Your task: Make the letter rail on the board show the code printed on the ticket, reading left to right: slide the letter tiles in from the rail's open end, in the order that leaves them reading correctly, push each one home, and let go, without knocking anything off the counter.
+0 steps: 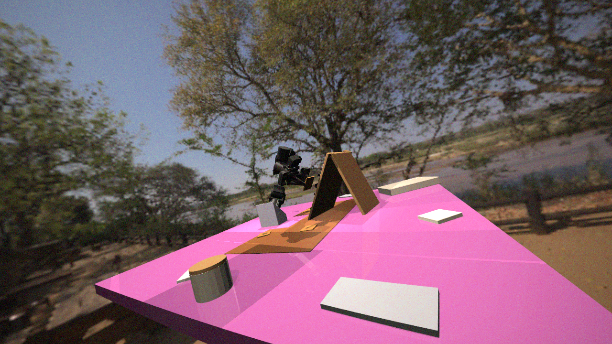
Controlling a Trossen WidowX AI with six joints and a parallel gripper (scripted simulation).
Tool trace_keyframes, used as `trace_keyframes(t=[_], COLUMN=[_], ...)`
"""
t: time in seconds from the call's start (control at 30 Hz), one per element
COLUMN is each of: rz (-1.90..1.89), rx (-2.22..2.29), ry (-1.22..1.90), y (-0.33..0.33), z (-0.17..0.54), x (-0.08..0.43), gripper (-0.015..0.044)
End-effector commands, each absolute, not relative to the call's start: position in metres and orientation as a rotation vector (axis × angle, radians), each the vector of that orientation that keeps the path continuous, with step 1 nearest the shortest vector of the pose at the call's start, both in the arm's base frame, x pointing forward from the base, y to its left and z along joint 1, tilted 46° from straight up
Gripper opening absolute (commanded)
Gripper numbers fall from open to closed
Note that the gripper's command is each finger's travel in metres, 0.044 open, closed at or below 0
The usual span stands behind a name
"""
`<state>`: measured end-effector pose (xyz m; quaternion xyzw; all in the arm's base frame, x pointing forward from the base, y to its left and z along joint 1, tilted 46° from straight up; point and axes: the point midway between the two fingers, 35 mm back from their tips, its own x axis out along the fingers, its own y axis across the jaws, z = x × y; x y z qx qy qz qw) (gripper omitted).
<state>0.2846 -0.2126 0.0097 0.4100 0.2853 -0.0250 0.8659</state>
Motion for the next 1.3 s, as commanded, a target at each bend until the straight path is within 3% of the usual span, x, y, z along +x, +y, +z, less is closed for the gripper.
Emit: trace_keyframes(t=[0.0, 1.27], rz=[-0.056, -0.056], rx=[0.856, 0.857], ry=[0.596, 0.596], y=[-0.212, -0.199], z=[0.012, 0.025], x=[0.285, 0.291], gripper=[0.0000, 0.0000])
